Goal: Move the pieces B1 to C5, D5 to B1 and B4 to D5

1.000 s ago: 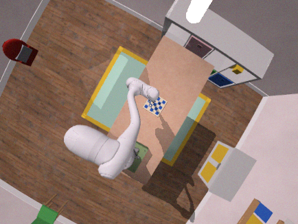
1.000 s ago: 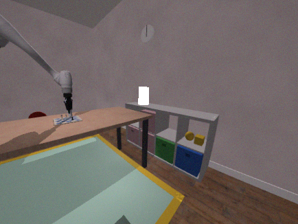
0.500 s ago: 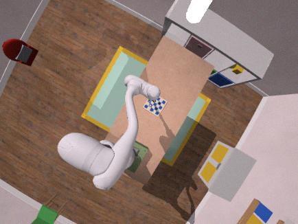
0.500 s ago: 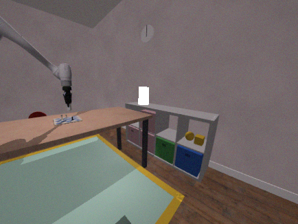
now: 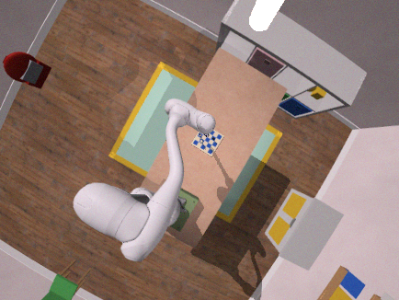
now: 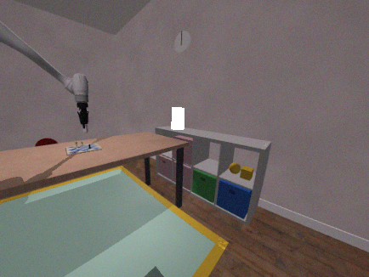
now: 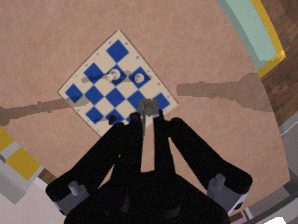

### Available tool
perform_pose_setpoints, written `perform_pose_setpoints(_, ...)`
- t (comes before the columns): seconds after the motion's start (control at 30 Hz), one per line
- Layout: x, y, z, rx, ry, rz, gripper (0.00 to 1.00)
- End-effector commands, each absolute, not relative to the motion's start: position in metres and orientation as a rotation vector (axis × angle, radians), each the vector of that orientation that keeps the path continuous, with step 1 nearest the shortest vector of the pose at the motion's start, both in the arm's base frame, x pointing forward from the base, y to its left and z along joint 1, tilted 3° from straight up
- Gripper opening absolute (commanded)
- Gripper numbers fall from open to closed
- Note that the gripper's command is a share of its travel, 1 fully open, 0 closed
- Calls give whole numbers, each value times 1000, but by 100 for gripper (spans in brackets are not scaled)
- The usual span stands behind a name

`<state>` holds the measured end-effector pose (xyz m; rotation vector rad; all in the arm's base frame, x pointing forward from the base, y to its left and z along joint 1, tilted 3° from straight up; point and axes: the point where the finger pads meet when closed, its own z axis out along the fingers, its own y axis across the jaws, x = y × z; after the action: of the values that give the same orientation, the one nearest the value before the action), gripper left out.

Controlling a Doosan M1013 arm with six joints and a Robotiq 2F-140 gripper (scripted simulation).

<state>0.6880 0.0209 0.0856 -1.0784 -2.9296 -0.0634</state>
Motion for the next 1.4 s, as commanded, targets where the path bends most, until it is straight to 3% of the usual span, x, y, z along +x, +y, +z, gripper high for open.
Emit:
perform_pose_setpoints(0.0,688,21,86,-1078,-2930,-64,0)
perform_pose_setpoints(0.33,601,-112,81,-1354,-2809,-60,0)
perform_pose_setpoints(1.0,593,-121,78,-1377,-2797,-60,0)
perform_pose_setpoints(1.37,593,-120,40,-1376,-2797,-60,0)
